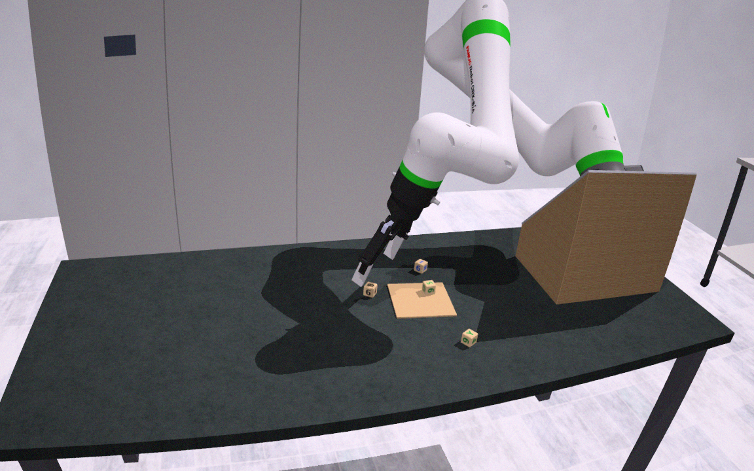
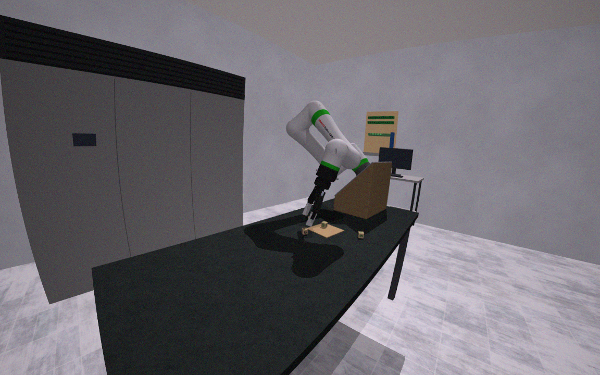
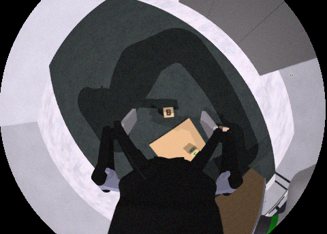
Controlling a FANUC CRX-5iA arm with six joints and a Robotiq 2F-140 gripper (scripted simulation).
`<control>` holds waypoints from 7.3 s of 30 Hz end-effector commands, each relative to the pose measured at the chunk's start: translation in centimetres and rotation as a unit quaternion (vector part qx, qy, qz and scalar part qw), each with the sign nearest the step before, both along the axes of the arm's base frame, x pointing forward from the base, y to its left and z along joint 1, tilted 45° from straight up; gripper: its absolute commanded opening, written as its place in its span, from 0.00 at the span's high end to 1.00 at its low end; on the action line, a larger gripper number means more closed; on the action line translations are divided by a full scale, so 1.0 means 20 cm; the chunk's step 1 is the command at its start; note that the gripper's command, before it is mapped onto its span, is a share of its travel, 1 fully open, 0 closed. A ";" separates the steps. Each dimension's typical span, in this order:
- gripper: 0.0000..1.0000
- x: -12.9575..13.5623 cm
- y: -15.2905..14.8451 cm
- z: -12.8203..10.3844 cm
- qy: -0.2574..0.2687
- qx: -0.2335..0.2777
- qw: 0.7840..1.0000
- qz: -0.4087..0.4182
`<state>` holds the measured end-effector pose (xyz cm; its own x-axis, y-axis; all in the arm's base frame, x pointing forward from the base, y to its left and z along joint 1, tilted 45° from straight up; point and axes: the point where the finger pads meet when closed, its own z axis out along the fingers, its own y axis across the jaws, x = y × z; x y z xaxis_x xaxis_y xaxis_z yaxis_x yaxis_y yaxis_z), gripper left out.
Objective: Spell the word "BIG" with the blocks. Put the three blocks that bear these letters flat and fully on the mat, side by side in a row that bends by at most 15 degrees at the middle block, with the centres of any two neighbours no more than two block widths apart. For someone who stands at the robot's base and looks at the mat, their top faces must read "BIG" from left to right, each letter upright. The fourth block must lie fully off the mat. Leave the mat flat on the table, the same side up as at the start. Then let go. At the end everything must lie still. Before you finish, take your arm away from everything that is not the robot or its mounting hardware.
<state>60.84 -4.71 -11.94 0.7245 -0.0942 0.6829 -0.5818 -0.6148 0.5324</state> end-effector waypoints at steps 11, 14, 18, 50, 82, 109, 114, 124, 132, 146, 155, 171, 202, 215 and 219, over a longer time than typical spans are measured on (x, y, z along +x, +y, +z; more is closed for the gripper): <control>0.00 0.00 0.00 0.00 0.000 0.000 1.000 0.000; 0.00 0.00 0.00 0.00 0.000 0.000 1.000 0.000; 0.00 0.00 0.00 0.00 0.000 0.000 1.000 0.000; 0.00 -0.71 -0.42 0.33 0.000 0.000 1.000 0.000; 0.00 -0.71 -0.42 0.33 0.000 0.000 1.000 0.000; 0.00 -0.64 -0.09 0.32 -0.143 0.119 0.958 -0.217; 0.00 -0.68 0.07 0.28 -0.166 0.154 0.936 -0.271; 0.00 -0.71 0.21 0.24 -0.179 0.182 0.916 -0.311; 0.00 -0.71 0.21 0.24 -0.179 0.182 0.916 -0.311; 0.00 -0.71 0.19 0.22 -0.255 0.200 0.873 -0.364; 0.00 -0.70 0.17 0.21 -0.334 0.217 0.816 -0.418; 0.00 -0.70 0.14 0.18 -0.465 0.241 0.689 -0.501; 0.00 -0.69 0.09 0.12 -0.648 0.259 0.396 -0.597; 0.63 -0.69 0.09 0.12 -0.648 0.259 0.396 -0.597; 0.63 -0.69 0.09 0.12 -0.648 0.259 0.396 -0.597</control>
<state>47.01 -3.02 -9.55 -0.9746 -0.2113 0.0738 -0.2005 0.6781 -0.7071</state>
